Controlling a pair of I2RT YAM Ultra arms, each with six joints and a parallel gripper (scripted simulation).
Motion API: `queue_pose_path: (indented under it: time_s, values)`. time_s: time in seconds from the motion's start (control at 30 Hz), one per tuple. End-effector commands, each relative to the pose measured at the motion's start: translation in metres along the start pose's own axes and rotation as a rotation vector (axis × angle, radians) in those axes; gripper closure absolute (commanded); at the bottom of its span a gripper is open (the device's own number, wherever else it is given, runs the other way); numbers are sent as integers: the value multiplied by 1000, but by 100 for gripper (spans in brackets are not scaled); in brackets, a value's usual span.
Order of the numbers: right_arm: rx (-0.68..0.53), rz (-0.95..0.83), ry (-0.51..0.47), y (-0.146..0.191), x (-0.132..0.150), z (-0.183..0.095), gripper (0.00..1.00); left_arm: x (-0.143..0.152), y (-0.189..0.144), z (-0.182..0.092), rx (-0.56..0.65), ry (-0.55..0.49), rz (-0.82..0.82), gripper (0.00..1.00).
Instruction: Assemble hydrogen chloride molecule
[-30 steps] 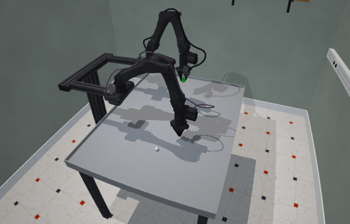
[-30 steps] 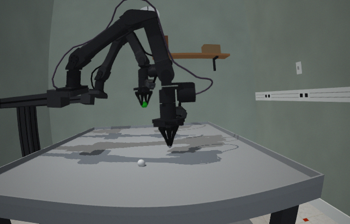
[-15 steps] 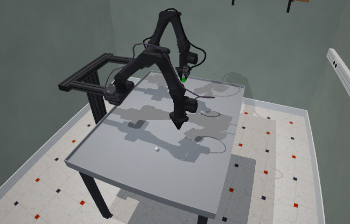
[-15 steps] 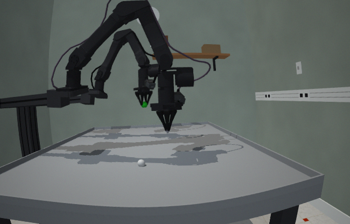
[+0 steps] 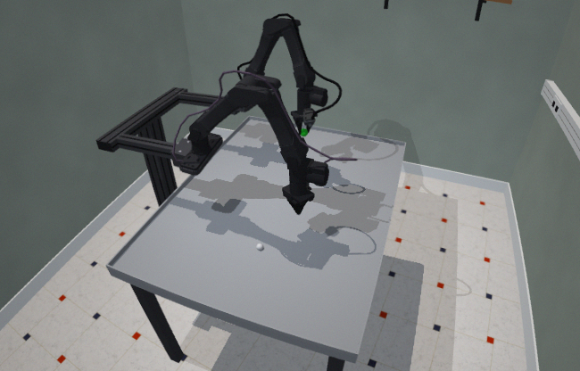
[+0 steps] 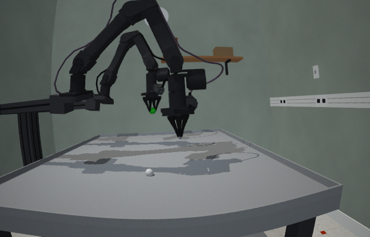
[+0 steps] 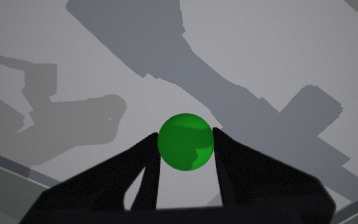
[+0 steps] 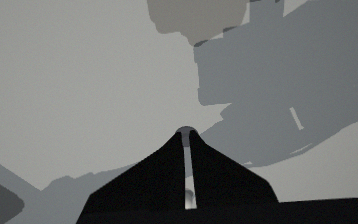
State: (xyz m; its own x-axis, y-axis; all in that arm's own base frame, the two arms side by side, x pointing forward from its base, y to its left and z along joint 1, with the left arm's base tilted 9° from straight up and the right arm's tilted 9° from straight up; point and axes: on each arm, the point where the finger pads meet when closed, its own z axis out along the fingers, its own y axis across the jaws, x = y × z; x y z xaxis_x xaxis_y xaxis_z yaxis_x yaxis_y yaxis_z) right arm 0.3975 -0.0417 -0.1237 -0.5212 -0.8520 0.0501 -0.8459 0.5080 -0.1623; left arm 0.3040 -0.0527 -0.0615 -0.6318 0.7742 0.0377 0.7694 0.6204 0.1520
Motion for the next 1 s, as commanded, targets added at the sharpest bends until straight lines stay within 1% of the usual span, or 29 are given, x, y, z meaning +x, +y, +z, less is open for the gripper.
queue_pose_path:
  time_s: [0.0,0.07,0.13,0.27,0.33,0.57,0.83,0.9,0.93,0.97]
  values:
    - [-19,-21,-4,8,-5,4,100,-17,6,-8,-16,-50,-4,100]
    - [-15,-19,-6,7,-5,1,100,-18,9,-7,-19,-54,-12,100]
    - [-4,-18,-12,3,-6,-3,100,-21,9,-2,13,-73,-77,100]
    - [15,-16,-22,-3,-8,-11,100,-32,-2,4,104,-122,-221,100]
    - [15,-16,-22,-3,-8,-11,100,-32,-2,4,104,-122,-221,100]
    - [15,-16,-22,-3,-8,-11,100,-54,-15,12,266,-189,-467,100]
    - [15,-16,-22,-3,-8,-11,100,-72,-28,19,455,-216,-715,100]
    - [15,-16,-22,-3,-8,-11,100,-72,-28,19,455,-216,-715,100]
    - [15,-16,-22,-3,-8,-11,100,-74,-32,20,482,-213,-741,100]
    - [15,-16,-22,-3,-8,-11,100,-78,-30,20,504,-220,-776,100]
